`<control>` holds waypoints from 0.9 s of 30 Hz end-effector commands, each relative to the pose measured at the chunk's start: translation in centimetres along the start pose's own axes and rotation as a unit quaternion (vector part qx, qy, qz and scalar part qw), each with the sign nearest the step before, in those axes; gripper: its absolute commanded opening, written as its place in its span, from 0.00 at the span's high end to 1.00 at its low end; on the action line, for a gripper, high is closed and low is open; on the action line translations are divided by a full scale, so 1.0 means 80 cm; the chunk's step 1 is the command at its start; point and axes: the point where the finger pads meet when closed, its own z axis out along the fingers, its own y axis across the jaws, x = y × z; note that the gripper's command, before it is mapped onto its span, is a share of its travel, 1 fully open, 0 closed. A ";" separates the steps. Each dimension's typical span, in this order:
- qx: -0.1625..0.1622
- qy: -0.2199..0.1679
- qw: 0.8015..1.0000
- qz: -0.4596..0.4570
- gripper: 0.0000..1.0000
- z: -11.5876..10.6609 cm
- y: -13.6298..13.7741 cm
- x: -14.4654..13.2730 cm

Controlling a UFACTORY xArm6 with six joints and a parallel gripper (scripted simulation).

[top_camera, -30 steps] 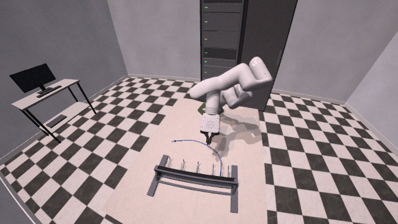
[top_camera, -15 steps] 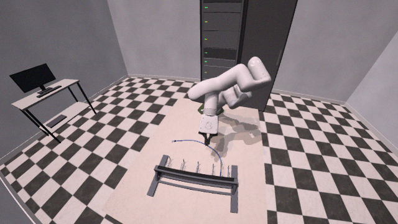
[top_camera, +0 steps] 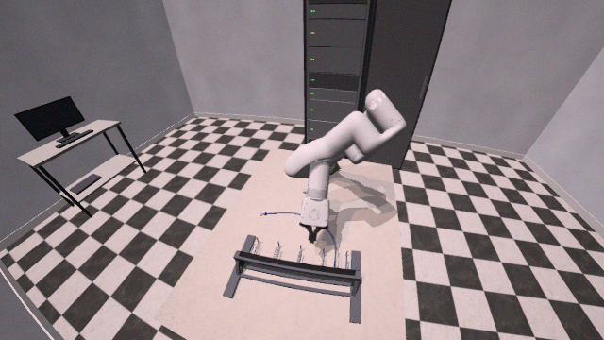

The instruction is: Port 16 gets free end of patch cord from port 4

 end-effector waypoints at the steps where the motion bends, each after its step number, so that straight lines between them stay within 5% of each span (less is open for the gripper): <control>1: 0.000 -0.008 1.000 -0.002 1.00 0.037 -0.002 -0.007; 7: 0.000 -0.008 1.000 -0.002 1.00 0.061 -0.002 -0.008; 27: 0.000 -0.008 1.000 -0.002 1.00 0.061 -0.002 -0.008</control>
